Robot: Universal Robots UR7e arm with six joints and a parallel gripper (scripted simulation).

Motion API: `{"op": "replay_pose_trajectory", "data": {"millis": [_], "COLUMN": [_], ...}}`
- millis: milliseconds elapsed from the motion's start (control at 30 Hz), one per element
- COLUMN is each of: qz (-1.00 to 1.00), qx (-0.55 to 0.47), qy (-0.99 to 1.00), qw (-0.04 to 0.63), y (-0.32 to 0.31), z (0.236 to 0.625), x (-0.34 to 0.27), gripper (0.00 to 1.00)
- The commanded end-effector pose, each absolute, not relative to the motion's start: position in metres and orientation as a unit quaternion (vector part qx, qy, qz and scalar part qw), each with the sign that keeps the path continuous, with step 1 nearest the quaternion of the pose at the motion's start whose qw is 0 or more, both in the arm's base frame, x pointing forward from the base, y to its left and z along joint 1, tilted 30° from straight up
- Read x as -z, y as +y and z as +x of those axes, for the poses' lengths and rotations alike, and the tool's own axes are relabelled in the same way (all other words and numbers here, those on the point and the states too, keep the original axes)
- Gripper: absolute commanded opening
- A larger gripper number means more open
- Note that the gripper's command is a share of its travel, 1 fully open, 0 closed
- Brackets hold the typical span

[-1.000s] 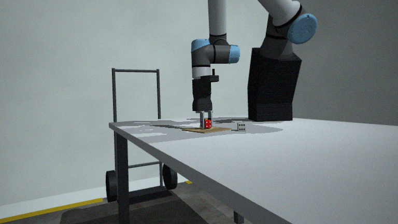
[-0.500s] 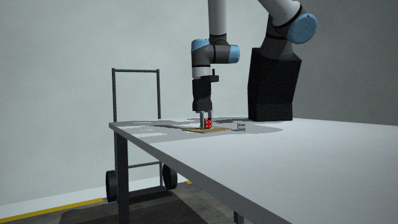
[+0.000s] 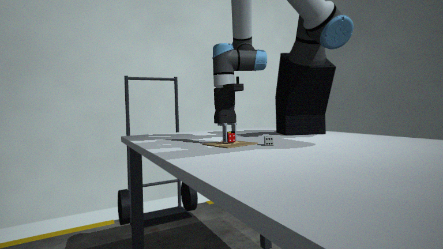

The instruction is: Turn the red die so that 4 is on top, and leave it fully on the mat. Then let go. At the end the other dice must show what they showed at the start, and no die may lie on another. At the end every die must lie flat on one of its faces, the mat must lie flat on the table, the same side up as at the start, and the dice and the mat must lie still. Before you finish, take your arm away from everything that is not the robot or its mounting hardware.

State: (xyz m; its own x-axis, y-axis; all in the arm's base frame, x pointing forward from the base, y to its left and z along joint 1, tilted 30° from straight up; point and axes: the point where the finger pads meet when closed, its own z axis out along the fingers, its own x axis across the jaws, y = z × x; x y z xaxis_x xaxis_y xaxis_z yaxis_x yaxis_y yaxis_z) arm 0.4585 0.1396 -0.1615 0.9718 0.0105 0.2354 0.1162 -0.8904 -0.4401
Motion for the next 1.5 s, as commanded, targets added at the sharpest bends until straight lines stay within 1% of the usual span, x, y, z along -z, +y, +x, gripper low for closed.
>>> {"op": "replay_pose_trajectory", "data": {"millis": [0,1467], "qz": [-0.965,-0.965], "qx": [0.115,0.115], "qy": [-0.033,-0.033], "qw": [0.232,0.232], "y": [0.1393,0.1412], "z": [0.4589,0.4597], "x": [0.1612,0.1647], "gripper": [0.57,0.57]}}
